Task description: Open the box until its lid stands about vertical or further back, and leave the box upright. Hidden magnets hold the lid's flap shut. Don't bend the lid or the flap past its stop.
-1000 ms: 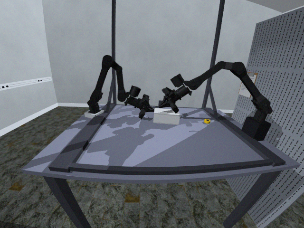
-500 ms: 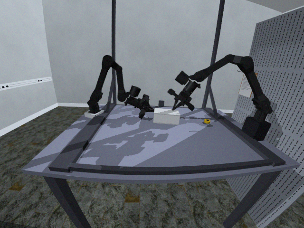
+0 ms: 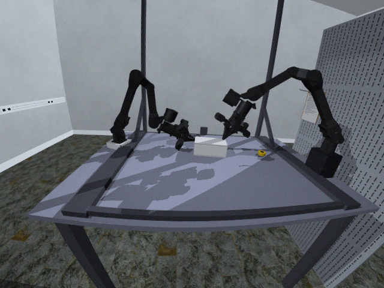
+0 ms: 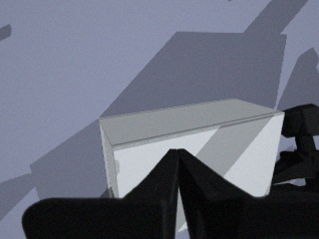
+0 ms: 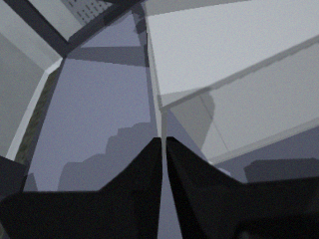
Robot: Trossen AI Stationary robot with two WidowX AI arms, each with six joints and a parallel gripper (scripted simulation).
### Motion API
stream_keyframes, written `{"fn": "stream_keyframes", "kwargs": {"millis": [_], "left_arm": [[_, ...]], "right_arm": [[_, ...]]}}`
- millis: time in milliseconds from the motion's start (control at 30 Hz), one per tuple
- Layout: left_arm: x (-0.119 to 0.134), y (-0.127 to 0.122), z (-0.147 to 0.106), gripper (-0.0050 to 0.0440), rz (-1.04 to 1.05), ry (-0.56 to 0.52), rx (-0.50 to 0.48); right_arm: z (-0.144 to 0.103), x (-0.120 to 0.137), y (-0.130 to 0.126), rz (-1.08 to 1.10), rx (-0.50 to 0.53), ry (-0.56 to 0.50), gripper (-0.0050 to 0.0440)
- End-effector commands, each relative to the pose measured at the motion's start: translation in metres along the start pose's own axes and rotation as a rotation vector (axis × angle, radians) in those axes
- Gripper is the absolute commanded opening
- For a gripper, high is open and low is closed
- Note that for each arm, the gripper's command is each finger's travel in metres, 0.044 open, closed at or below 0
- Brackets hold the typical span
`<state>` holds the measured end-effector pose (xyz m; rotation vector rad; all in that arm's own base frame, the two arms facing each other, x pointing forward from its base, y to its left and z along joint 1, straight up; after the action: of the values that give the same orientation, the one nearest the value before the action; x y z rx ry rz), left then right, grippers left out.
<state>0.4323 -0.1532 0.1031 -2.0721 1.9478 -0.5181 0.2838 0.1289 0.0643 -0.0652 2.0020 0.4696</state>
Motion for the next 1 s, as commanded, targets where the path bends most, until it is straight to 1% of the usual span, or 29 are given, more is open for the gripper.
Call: {"fn": "stream_keyframes", "kwargs": {"millis": [0,100,133,200,233,400,467,967], "left_arm": [[0.002,-0.007,-0.011,-0.005,-0.006,0.014,0.028],[0.002,-0.007,-0.011,-0.005,-0.006,0.014,0.028],[0.0,0.0,0.0,-0.005,-0.008,0.006,0.003],[-0.002,0.006,0.014,-0.005,-0.006,0.006,0.002],[-0.002,0.008,0.016,-0.005,-0.006,0.006,0.002],[-0.001,0.004,0.014,-0.005,-0.007,0.011,0.013],[0.0,0.001,0.007,-0.005,-0.008,0.017,0.029],[0.0,0.001,0.007,-0.005,-0.006,0.014,0.028]], "right_arm": [[0.0,-0.005,0.002,0.001,-0.008,-0.018,0.001],[0.0,-0.005,0.002,0.001,-0.008,-0.018,0.001],[0.0,-0.005,0.002,0.001,-0.008,-0.018,0.001],[0.0,-0.005,0.002,0.001,-0.008,-0.018,0.001],[0.0,-0.005,0.002,0.001,-0.008,-0.018,0.001],[0.0,-0.005,0.002,0.001,-0.008,-0.018,0.001],[0.0,-0.005,0.002,0.001,-0.008,-0.018,0.001],[0.0,-0.005,0.002,0.001,-0.008,-0.018,0.001]]}}
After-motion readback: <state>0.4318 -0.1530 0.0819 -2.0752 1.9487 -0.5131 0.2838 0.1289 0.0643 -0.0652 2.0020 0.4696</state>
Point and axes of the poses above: on each arm, the point midway between the two fingers, 35 mm back from their tips, its own z axis out along the fingers, its own y axis across the jaws, x = y × z, the point moved 10 cm from there along -z, back along the fingers, and after that the axes turned 12 degrees about -z, right-handed, at the moved point
